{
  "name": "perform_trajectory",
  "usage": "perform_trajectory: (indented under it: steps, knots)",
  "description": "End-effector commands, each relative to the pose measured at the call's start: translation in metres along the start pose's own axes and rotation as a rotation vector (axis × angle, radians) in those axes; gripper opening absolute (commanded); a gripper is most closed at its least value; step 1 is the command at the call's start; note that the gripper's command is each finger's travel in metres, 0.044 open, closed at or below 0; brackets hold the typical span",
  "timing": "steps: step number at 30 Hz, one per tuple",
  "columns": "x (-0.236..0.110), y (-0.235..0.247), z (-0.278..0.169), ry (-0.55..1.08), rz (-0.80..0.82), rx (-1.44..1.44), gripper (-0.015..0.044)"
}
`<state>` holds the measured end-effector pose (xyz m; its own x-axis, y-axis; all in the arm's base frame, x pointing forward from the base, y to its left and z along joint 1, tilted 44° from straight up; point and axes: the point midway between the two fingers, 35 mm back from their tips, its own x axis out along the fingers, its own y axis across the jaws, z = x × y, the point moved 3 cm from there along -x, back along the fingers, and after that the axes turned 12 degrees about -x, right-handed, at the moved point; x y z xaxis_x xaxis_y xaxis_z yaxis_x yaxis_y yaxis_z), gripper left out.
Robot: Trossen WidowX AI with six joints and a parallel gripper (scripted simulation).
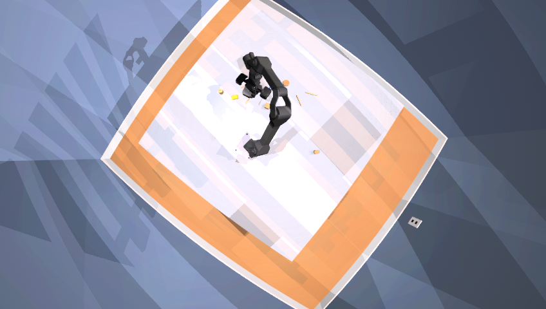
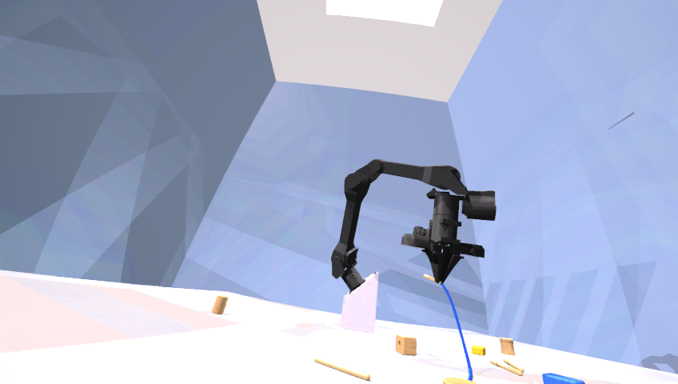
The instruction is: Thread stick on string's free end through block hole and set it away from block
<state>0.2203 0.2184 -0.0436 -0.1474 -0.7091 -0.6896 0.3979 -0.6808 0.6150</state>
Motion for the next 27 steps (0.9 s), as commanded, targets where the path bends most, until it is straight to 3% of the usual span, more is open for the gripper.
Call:
perform_trajectory:
  steps: [1, 27]
  knots:
    - [0.0, -0.006, -0.003, -0.006, 0.042, -0.121, 0.0]
    - [-0.002, -0.029, -0.015, -0.044, 0.234, -0.75, 0.0]
